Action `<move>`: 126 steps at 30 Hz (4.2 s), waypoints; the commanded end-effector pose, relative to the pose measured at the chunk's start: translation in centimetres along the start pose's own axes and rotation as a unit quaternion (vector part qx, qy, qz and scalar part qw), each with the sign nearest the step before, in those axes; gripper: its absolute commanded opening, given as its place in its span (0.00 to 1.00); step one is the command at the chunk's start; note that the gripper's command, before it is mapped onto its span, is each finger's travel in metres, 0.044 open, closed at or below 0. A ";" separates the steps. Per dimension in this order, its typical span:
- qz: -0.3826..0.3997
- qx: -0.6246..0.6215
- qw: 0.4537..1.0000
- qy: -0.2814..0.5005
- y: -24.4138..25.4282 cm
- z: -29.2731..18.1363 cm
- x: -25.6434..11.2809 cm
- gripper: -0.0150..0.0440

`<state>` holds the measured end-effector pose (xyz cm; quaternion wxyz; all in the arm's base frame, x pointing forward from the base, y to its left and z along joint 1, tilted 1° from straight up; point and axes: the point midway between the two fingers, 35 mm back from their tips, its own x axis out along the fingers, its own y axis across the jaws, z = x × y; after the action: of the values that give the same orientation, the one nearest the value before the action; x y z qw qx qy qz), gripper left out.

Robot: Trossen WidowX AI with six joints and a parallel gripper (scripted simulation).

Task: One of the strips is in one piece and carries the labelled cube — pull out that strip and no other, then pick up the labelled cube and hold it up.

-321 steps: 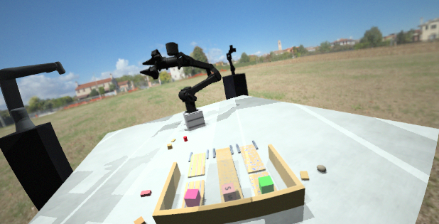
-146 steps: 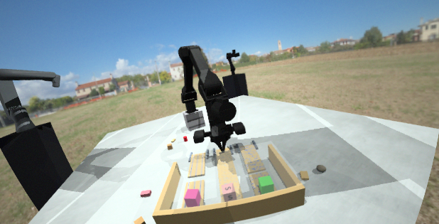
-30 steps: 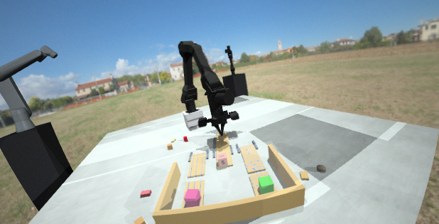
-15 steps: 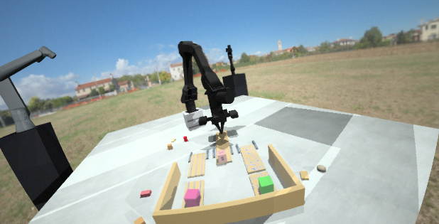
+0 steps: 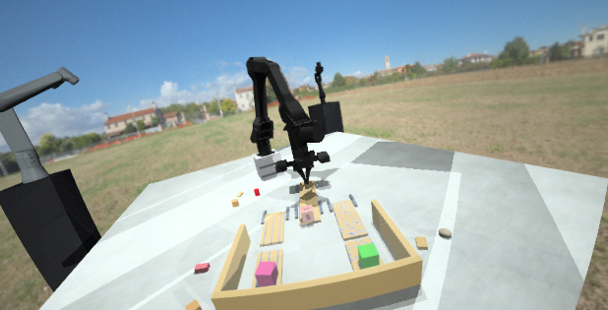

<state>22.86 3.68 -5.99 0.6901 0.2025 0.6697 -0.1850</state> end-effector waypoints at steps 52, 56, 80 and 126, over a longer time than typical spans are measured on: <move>-0.005 0.000 1.000 0.006 -0.9 11.3 -5.2 1.00; -0.005 0.000 1.000 0.006 -1.0 12.7 -5.3 1.00; -0.006 0.000 1.000 0.002 -1.4 21.0 -6.3 1.00; -0.005 0.001 1.000 0.002 -1.5 21.7 -1.1 0.54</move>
<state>40.41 -9.04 -4.55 0.6875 0.2003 0.6721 -0.1883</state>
